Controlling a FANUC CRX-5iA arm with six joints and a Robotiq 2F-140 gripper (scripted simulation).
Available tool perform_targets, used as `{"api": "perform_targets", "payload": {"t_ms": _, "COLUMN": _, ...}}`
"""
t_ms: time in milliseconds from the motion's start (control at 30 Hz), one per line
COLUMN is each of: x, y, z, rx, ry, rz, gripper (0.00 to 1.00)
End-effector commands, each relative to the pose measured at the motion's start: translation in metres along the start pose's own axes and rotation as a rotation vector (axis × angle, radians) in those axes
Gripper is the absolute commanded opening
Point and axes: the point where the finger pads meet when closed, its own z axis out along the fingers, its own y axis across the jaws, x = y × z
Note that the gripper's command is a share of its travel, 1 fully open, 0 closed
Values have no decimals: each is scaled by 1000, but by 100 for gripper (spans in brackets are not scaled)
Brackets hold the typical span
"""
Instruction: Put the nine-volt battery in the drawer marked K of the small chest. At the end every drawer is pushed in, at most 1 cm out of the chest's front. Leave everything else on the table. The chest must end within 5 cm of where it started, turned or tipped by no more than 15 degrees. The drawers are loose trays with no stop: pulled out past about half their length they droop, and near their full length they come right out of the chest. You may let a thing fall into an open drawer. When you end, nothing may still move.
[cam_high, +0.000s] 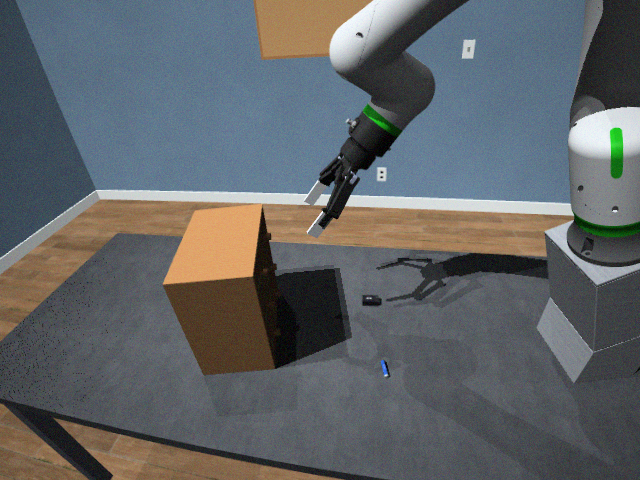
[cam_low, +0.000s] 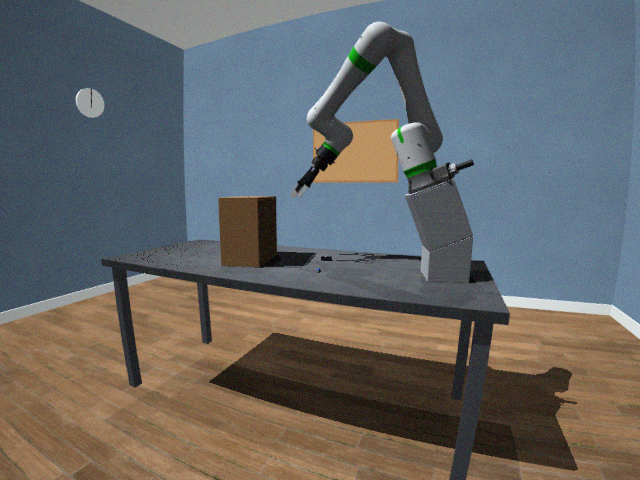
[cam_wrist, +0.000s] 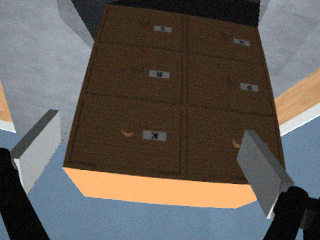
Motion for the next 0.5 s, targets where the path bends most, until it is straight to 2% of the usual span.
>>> {"api": "perform_targets", "payload": {"t_ms": 0, "x": 4, "y": 3, "z": -10, "rx": 2, "ry": 154, "rz": 13, "gripper": 100}}
{"api": "perform_targets", "payload": {"t_ms": 67, "x": 4, "y": 3, "z": -10, "rx": 2, "ry": 154, "rz": 13, "gripper": 100}}
{"api": "perform_targets", "payload": {"t_ms": 167, "x": 5, "y": 3, "z": -17, "rx": 2, "ry": 213, "rz": 13, "gripper": 100}}
{"api": "perform_targets", "payload": {"t_ms": 467, "x": 8, "y": 3, "z": -44, "rx": 1, "ry": 449, "rz": 13, "gripper": 100}}
